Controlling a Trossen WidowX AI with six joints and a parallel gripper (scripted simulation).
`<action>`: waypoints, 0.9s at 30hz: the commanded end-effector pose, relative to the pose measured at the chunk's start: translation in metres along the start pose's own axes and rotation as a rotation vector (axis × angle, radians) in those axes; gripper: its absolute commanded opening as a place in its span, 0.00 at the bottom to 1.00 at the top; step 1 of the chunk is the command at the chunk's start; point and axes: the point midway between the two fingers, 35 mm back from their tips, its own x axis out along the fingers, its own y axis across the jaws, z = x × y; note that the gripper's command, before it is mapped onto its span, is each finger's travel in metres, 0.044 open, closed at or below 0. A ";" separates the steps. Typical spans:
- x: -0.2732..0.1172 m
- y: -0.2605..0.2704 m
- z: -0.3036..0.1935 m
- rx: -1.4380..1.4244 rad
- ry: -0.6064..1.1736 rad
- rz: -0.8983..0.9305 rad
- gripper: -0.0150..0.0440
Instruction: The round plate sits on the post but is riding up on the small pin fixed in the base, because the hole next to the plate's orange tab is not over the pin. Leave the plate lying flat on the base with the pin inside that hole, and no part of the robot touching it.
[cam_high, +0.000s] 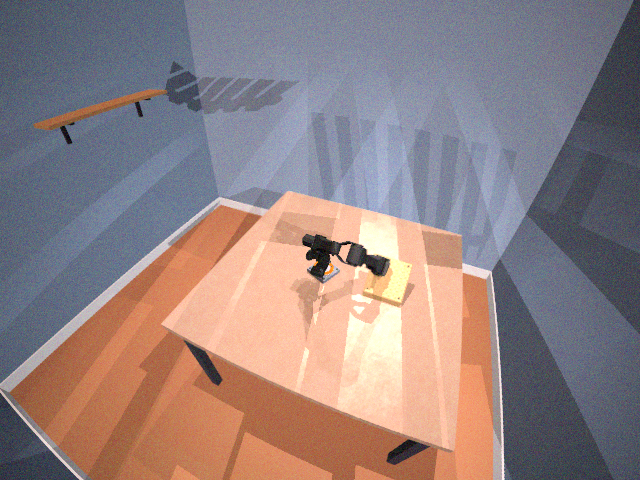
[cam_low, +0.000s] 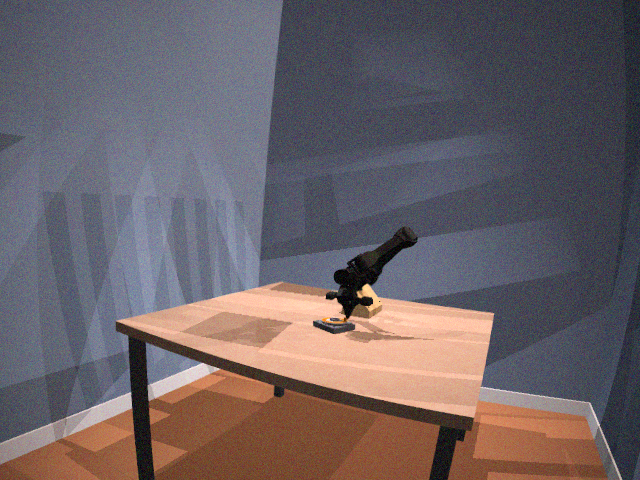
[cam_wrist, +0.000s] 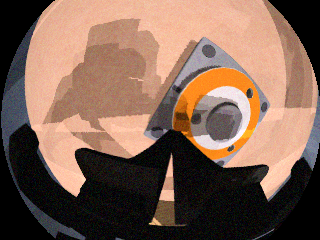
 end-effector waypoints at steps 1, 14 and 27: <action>0.000 0.002 0.007 -0.001 -0.002 0.002 0.25; -0.001 0.003 0.016 -0.001 -0.002 0.002 0.25; 0.000 0.002 0.023 -0.002 -0.003 0.002 0.25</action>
